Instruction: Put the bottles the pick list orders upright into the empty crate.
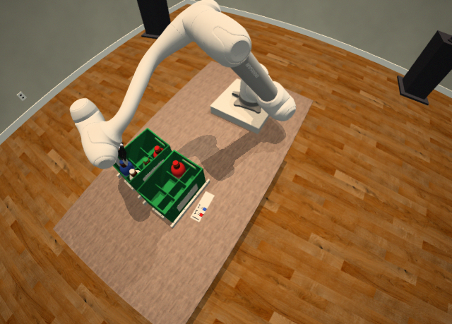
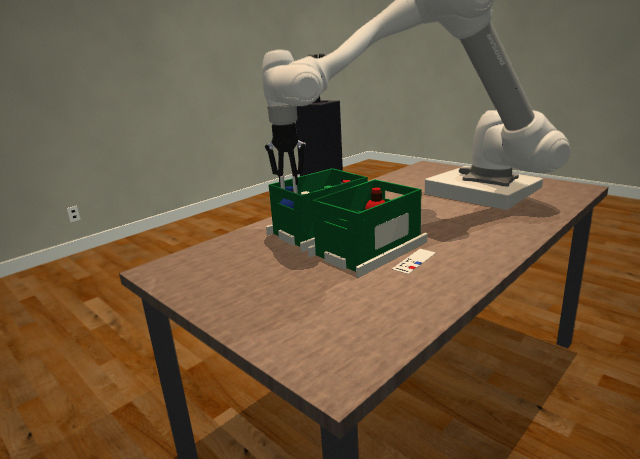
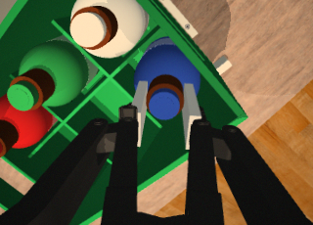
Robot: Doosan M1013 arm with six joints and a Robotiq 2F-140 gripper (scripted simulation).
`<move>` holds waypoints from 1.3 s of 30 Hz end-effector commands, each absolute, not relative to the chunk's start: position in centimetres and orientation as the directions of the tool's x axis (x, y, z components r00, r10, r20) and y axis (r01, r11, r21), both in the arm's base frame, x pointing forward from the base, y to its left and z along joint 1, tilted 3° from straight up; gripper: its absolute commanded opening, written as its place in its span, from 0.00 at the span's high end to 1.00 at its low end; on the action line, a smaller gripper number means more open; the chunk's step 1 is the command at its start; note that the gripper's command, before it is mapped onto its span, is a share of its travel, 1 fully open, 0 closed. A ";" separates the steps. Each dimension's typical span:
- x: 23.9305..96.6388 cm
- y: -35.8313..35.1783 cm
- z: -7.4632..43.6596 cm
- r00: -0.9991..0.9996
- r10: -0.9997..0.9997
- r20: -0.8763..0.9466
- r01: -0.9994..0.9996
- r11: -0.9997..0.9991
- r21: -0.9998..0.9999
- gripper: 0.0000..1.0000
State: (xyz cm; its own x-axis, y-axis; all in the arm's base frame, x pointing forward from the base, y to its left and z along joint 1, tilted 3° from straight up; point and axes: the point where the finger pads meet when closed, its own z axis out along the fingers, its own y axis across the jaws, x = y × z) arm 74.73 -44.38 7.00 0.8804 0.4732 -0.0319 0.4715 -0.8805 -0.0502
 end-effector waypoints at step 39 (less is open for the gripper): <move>75.0 -44.5 12.2 0.880 0.473 -0.032 0.472 -0.880 -0.050 1.00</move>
